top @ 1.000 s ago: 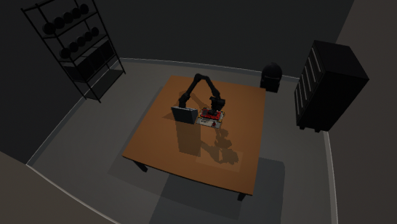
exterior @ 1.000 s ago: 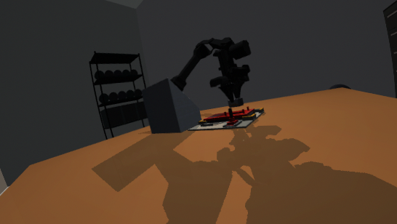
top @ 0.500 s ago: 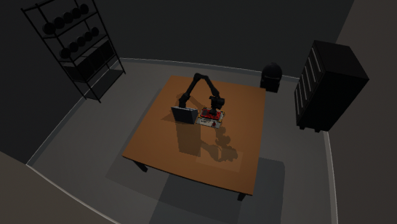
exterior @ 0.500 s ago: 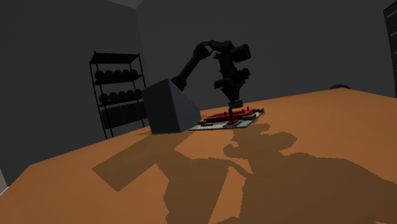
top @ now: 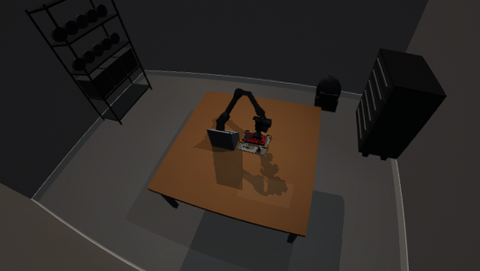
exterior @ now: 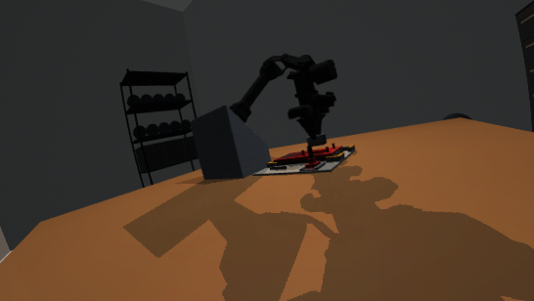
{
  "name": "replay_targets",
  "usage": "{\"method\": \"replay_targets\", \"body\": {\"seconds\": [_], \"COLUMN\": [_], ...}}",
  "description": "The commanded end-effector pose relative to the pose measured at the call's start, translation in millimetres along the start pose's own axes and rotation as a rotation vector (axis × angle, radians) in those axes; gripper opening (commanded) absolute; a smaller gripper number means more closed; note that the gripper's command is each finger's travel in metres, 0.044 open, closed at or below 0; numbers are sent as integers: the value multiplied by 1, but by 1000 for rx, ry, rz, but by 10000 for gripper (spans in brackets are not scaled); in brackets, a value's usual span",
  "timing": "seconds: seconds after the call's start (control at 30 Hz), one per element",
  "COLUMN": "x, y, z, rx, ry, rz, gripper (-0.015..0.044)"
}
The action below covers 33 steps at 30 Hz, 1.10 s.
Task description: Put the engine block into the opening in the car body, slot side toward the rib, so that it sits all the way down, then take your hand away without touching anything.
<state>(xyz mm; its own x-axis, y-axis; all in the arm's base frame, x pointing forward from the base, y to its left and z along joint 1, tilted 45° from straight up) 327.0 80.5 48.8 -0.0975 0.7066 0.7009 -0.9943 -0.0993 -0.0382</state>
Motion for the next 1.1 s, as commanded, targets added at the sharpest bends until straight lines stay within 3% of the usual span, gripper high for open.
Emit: {"method": "replay_targets", "body": {"seconds": [0.0, 0.53, 1.07], "x": [1, 1, 1], "y": [0, 0, 0], "z": [0, 0, -2], "rx": [-1, -1, -2], "ry": [-5, -5, -5], "rz": [-6, -147, 84], "gripper": [159, 159, 159]}}
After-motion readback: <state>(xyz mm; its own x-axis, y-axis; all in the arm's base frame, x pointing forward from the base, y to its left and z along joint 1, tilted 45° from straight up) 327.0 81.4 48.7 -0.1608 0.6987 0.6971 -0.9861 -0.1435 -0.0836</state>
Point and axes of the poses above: the point midway between the two fingers, 35 mm back from their tips, its own z axis back along the fingers, its own x axis across the jaws, y = z × x, the point moved 3 cm from there along z, back along the fingers, and after that the axes turned 1 degree about z, right-handed, at the moved point
